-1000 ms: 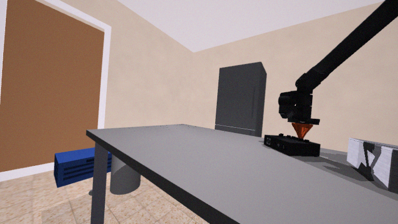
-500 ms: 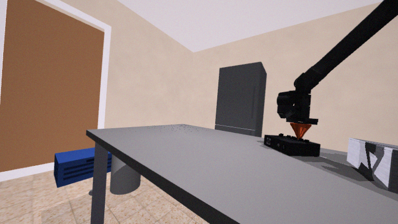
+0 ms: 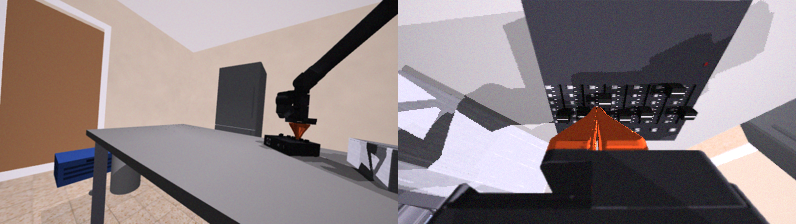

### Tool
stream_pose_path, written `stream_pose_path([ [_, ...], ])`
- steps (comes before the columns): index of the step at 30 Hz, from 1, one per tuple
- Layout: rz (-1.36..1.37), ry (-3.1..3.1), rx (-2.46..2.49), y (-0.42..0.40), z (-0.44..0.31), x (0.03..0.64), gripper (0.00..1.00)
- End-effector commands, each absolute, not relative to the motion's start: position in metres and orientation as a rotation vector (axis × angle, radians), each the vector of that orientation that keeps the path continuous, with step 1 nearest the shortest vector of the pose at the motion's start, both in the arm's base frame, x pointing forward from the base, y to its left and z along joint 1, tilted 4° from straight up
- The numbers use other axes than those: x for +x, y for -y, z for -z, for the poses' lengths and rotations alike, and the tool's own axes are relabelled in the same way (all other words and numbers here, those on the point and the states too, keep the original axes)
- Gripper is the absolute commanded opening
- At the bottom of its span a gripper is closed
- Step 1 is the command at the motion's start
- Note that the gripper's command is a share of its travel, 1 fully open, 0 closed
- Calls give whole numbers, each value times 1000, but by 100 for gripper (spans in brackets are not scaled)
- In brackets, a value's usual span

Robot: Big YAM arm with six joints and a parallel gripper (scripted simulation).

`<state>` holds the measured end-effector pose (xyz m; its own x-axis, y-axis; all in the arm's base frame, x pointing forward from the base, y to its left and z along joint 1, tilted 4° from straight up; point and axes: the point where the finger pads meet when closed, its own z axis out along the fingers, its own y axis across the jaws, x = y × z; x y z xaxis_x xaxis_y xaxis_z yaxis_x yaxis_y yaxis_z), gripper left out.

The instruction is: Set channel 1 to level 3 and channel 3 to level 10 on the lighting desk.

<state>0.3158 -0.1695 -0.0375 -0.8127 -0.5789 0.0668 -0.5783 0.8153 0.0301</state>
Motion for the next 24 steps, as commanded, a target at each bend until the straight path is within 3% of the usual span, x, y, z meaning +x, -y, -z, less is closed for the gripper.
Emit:
stream_pose_path([
  [1,-26,2955,939,178,27,343,0],
  [24,-22,2951,942,175,28,345,0],
])
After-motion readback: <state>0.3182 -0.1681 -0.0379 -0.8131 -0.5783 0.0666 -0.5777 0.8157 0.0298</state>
